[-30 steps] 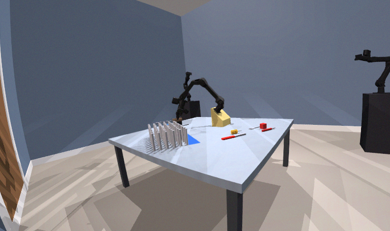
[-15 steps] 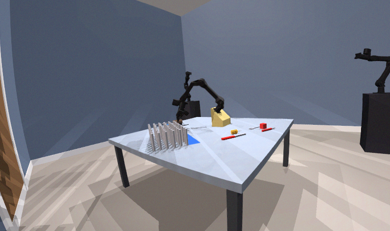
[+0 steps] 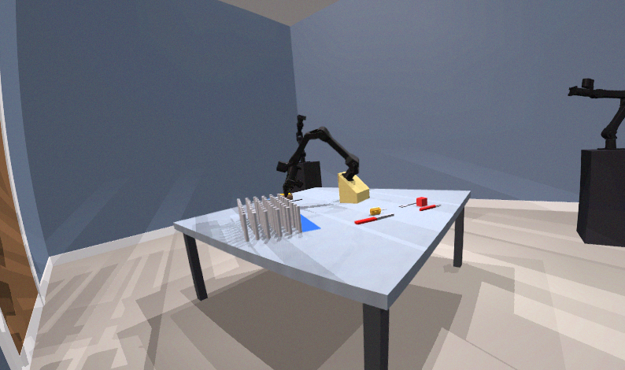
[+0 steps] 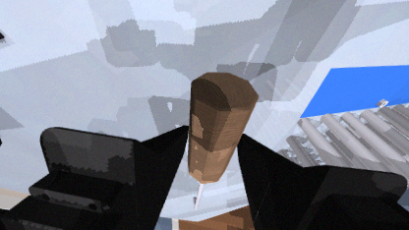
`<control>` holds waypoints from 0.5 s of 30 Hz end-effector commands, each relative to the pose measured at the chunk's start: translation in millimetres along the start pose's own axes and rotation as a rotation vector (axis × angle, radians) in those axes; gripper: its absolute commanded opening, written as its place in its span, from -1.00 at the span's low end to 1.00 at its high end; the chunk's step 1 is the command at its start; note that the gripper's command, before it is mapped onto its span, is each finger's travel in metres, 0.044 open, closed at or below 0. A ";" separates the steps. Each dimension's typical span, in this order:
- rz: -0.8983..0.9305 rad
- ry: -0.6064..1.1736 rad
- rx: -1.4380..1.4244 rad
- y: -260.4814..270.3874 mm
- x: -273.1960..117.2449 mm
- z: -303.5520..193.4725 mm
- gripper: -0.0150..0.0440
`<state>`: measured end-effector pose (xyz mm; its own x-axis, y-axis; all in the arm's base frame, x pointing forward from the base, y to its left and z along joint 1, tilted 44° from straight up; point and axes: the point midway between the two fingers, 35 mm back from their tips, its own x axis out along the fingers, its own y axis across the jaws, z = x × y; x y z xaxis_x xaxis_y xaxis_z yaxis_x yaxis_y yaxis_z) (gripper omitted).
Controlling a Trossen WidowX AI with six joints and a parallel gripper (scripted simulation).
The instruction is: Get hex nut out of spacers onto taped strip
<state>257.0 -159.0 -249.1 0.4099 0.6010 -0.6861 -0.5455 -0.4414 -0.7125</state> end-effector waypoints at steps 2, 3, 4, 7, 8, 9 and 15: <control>-0.006 0.009 -0.001 -0.4 3.8 0.6 -0.49; -0.007 0.009 -0.001 -0.1 4.8 1.2 -0.49; -0.007 0.009 -0.001 0.1 5.7 1.8 -0.49; -0.007 0.009 -0.001 0.8 8.5 3.7 -0.49; -0.007 0.009 -0.001 1.1 9.4 4.3 -0.49; -0.007 0.009 -0.001 1.3 10.3 5.0 -0.49; -0.008 0.008 -0.001 2.6 15.7 8.8 -0.49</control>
<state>254.0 -146.1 -259.8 0.4103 0.6019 -0.6851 -0.5448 -0.4406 -0.7134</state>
